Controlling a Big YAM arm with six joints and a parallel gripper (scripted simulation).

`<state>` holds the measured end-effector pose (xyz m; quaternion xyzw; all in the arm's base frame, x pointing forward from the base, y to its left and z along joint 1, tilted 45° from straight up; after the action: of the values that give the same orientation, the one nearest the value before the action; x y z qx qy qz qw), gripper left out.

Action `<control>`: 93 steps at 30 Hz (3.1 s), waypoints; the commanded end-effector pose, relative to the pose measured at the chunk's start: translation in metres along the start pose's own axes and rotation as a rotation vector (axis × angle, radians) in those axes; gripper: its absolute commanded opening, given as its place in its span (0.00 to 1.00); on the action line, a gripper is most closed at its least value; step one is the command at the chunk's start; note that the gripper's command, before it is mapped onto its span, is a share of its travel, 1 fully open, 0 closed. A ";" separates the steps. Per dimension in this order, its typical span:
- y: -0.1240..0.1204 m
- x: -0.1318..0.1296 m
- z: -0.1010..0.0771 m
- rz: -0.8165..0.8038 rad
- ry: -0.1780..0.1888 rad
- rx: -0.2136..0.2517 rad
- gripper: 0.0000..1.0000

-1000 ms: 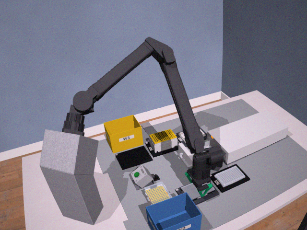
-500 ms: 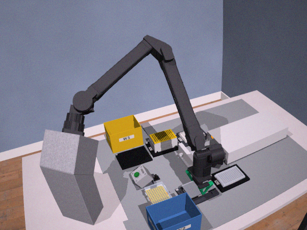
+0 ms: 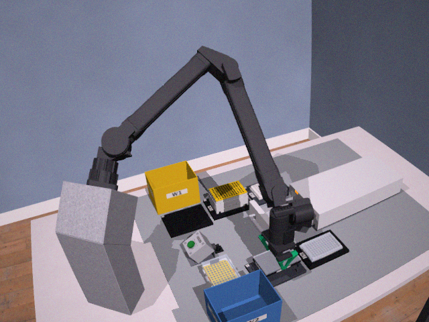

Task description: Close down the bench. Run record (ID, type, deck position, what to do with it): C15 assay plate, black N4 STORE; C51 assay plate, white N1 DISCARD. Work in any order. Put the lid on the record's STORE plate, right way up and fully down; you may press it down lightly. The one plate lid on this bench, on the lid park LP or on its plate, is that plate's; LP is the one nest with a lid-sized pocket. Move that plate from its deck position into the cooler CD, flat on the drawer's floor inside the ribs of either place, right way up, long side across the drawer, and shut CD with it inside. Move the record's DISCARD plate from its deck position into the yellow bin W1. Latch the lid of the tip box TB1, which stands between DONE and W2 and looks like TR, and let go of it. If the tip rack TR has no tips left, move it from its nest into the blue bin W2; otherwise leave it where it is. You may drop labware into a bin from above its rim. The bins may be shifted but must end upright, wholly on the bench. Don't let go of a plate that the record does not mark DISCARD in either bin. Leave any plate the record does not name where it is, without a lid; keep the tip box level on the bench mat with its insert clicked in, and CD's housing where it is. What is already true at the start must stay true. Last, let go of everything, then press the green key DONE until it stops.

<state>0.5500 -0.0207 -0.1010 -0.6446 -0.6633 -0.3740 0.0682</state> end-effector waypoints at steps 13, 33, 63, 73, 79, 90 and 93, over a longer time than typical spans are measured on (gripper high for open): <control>0.007 -0.004 -0.035 0.002 -0.009 -0.022 0.00; 0.002 -0.008 -0.057 0.012 -0.010 -0.016 0.00; 0.006 -0.003 -0.095 0.000 -0.010 -0.021 0.00; 0.008 -0.005 -0.109 0.000 -0.013 -0.028 0.00; -0.004 -0.001 -0.091 0.009 0.002 0.013 0.00; -0.001 -0.001 -0.092 0.007 0.001 0.009 0.00; -0.001 -0.001 -0.092 0.007 0.001 0.009 0.00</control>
<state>0.5149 -0.0752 -0.0349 -0.6452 -0.6628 -0.3740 0.0674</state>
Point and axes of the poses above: the point where the finger pads meet when closed, its own z axis out along the fingers, its own x axis across the jaws, y = z × x, the point moved 3 cm from there along -z, back along the fingers, and after that the axes turned 5 degrees about z, right-handed, at the moved point
